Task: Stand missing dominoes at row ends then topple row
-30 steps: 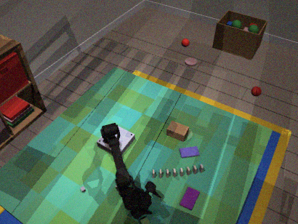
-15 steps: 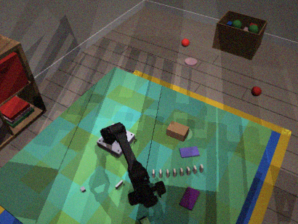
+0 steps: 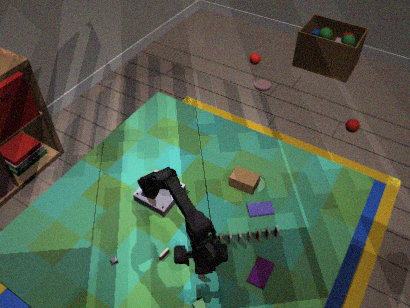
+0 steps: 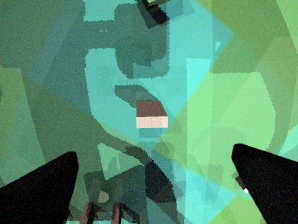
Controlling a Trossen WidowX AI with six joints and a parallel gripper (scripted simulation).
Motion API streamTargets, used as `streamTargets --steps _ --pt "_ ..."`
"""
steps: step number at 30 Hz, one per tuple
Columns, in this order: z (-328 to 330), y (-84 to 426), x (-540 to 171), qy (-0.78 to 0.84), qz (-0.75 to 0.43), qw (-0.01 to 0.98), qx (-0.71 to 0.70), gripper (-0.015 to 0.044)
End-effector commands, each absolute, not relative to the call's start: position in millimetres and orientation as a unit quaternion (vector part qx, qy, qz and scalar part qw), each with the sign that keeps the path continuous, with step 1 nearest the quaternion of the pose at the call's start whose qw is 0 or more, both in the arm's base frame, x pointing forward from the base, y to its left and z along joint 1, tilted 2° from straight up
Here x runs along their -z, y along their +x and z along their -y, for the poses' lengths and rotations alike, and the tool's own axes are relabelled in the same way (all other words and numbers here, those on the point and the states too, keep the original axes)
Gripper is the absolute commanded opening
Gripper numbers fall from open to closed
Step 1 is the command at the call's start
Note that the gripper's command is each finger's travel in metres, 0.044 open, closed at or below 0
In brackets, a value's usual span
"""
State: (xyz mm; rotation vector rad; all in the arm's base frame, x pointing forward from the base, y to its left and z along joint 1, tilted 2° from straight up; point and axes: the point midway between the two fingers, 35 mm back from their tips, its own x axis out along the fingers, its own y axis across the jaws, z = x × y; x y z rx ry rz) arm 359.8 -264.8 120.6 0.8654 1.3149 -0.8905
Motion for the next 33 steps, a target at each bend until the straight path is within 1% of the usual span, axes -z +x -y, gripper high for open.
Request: streamTargets --steps 1,9,24,33 --pt "266.1 360.2 -113.5 0.375 -0.570 0.616 0.393 0.0440" --pt "268.5 361.6 -60.5 0.375 -0.570 0.616 0.393 0.0440" --pt "269.2 361.8 -44.4 0.375 -0.570 0.616 0.393 0.0440" --pt "269.2 361.8 -44.4 0.375 -0.570 0.616 0.393 0.0204"
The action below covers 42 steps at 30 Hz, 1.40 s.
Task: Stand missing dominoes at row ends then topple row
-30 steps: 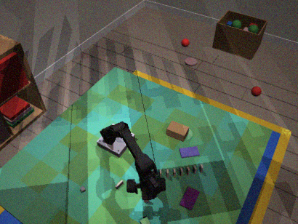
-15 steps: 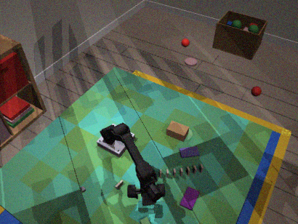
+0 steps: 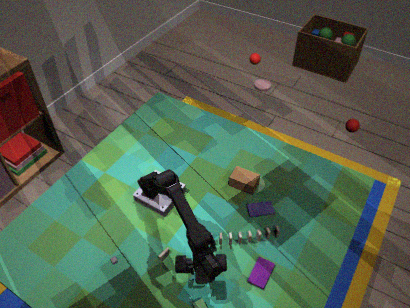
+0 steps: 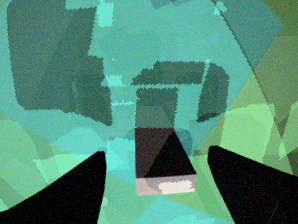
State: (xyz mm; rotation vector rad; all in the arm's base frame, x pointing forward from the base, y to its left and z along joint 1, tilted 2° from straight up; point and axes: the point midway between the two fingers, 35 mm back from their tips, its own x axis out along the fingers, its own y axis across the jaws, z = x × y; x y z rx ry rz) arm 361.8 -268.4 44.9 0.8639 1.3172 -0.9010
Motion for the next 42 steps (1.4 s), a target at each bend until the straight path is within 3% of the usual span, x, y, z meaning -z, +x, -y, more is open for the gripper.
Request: streamTargets --steps 1,4,14,23,30,42 --pt "269.2 361.8 -44.4 0.375 -0.570 0.616 0.393 0.0177" --pt "269.2 361.8 -44.4 0.375 -0.570 0.616 0.393 0.0107" --pt "269.3 362.1 -46.5 0.375 -0.570 0.616 0.393 0.0107" --pt "263.4 359.0 -150.1 0.375 -0.572 0.616 0.391 0.0107" --pt "260.3 357.1 -158.6 0.370 -0.575 0.619 0.386 0.0107" --pt "152.4 319.9 -170.7 -0.037 -0.694 0.719 -0.004 0.0107"
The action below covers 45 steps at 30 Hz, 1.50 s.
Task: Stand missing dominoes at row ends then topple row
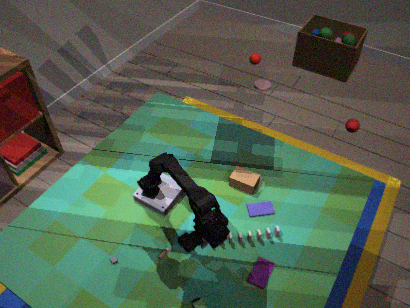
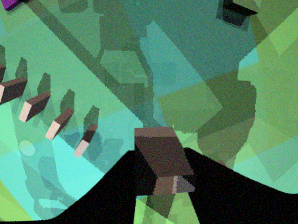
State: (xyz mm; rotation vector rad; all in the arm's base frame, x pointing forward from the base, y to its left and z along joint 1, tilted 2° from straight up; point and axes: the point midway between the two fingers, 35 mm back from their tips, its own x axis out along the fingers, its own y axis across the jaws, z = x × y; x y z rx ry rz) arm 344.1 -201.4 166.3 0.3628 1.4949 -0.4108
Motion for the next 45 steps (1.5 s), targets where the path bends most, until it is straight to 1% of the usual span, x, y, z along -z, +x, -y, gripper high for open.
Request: streamTargets --steps 1,3,5,22,34,45 --pt "143.5 314.3 -169.9 -0.075 -0.693 0.716 -0.041 0.0107" --pt "129.7 304.8 -167.9 -0.135 -0.687 0.707 -0.100 0.0107" --pt "123.0 299.7 -166.5 -0.164 -0.682 0.701 -0.128 0.0107" --pt "123.1 300.3 -163.3 -0.166 -0.682 0.700 -0.130 0.0107" --pt "128.2 308.8 -106.0 -0.166 -0.682 0.700 -0.130 0.0107" --pt "128.9 306.5 -53.4 -0.166 -0.682 0.700 -0.130 0.0107"
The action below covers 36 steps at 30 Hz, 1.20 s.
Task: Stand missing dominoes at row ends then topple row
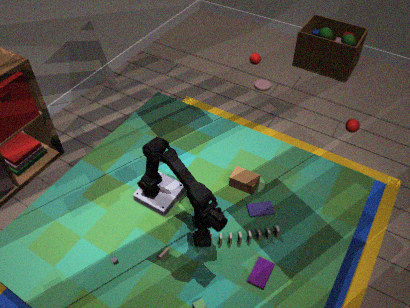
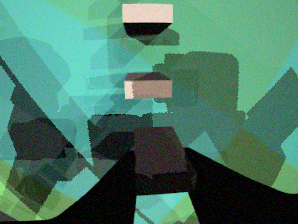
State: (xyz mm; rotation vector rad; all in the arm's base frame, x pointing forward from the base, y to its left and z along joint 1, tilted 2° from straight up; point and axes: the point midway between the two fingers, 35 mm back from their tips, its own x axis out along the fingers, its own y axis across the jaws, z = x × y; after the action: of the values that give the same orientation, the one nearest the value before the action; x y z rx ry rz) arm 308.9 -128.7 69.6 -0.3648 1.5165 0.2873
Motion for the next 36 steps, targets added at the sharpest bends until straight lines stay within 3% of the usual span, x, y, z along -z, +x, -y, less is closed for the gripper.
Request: streamTargets --steps 1,16,29,33,36 --pt "128.8 305.8 -48.7 -0.166 -0.682 0.700 -0.130 0.0107" --pt "128.3 303.8 -37.3 -0.166 -0.682 0.700 -0.130 0.0107" --pt "128.3 303.8 -37.3 -0.166 -0.682 0.700 -0.130 0.0440" --pt "128.7 305.6 -47.6 -0.166 -0.682 0.700 -0.130 0.0440" --pt "128.4 309.1 -92.9 -0.165 -0.682 0.701 -0.130 0.0440"
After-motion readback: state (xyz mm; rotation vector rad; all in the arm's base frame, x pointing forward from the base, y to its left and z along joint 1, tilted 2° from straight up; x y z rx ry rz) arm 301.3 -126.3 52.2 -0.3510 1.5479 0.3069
